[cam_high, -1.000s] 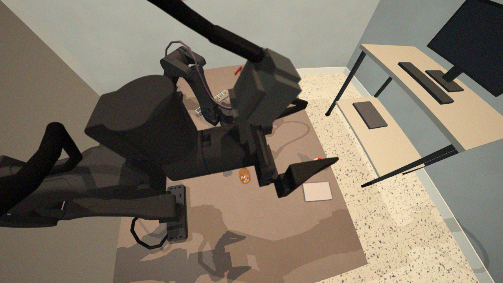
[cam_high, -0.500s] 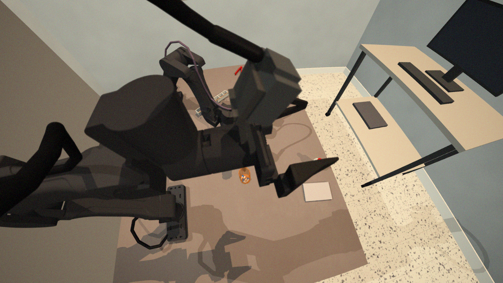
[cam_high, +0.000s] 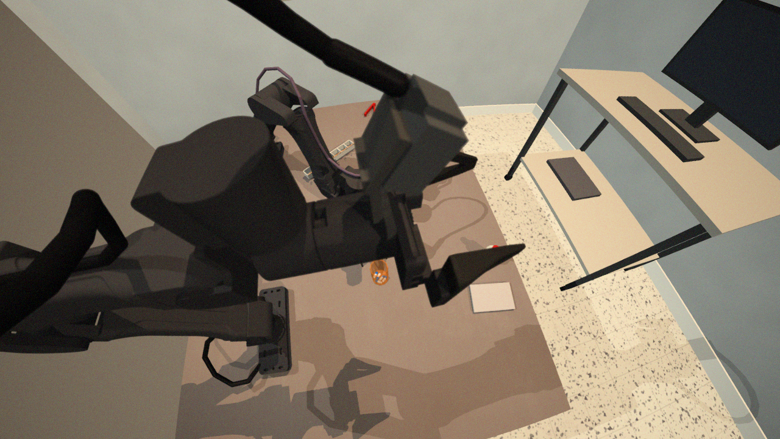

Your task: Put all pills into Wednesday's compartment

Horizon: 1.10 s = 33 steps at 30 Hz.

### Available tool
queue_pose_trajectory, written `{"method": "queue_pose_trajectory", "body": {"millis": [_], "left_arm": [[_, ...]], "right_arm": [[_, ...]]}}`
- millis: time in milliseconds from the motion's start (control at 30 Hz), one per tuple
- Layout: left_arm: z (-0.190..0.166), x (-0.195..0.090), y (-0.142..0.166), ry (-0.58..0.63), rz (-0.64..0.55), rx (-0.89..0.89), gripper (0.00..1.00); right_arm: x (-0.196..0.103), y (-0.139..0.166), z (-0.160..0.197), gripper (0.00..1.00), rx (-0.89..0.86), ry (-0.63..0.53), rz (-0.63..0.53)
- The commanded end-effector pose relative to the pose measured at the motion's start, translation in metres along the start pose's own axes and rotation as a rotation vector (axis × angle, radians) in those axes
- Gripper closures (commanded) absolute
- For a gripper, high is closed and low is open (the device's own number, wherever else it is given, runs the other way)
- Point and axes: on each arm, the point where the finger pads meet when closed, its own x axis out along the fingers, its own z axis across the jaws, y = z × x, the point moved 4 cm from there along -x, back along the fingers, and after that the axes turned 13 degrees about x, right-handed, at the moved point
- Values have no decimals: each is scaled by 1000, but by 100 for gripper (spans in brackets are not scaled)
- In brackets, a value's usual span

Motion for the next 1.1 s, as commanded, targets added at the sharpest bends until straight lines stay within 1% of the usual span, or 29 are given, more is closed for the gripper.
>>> {"method": "queue_pose_trajectory", "body": {"millis": [0,33,767,867,1067], "left_arm": [[5,8,-10,-10,-21,12,35],[6,10,-14,-14,-33,24,35],[5,40,-11,-10,-21,13,35],[7,40,-18,-11,-40,28,35],[8,39,-18,-13,-40,27,35]], "right_arm": [[-2,-4,0,0,1,-1,-9],[-2,-4,0,0,1,-1,-9],[-2,-4,0,0,1,-1,-9],[-2,-4,0,0,1,-1,-9],[-2,-4,0,0,1,-1,-9]]}}
